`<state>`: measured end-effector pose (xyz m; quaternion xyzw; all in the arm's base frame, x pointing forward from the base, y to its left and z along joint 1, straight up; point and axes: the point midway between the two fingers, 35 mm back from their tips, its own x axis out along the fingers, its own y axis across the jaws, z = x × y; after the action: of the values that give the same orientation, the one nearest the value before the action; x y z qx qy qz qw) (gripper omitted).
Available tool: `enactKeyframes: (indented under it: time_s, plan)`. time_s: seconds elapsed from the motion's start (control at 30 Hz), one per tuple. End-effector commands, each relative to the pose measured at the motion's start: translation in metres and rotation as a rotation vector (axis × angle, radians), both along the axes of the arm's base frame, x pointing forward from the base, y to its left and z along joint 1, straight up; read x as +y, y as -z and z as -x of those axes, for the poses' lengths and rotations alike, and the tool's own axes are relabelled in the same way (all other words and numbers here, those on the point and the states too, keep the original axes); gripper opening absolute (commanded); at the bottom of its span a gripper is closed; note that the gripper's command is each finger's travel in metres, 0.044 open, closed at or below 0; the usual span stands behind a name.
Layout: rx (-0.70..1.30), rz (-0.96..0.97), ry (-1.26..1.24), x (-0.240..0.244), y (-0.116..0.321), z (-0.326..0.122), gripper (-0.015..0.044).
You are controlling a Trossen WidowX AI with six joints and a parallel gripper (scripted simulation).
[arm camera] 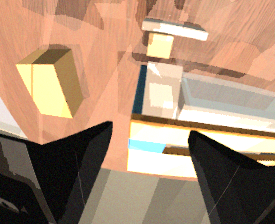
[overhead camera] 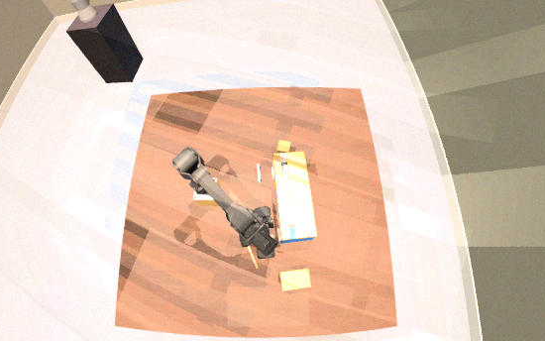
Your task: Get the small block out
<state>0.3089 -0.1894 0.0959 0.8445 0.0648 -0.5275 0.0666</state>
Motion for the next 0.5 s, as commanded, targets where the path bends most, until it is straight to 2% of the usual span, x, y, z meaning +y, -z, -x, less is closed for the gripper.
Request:
enactKeyframes:
  time_s: [0.0, 0.1, 0.47]
  plan:
    - [0.015, -0.022, 0.009, -0.001, 0.045, -0.002, 0.0285]
    - [0.016, -0.022, 0.009, -0.001, 0.089, -0.001, 0.0285]
    - [0.016, -0.022, 0.009, -0.001, 0.098, -0.001, 0.0285]
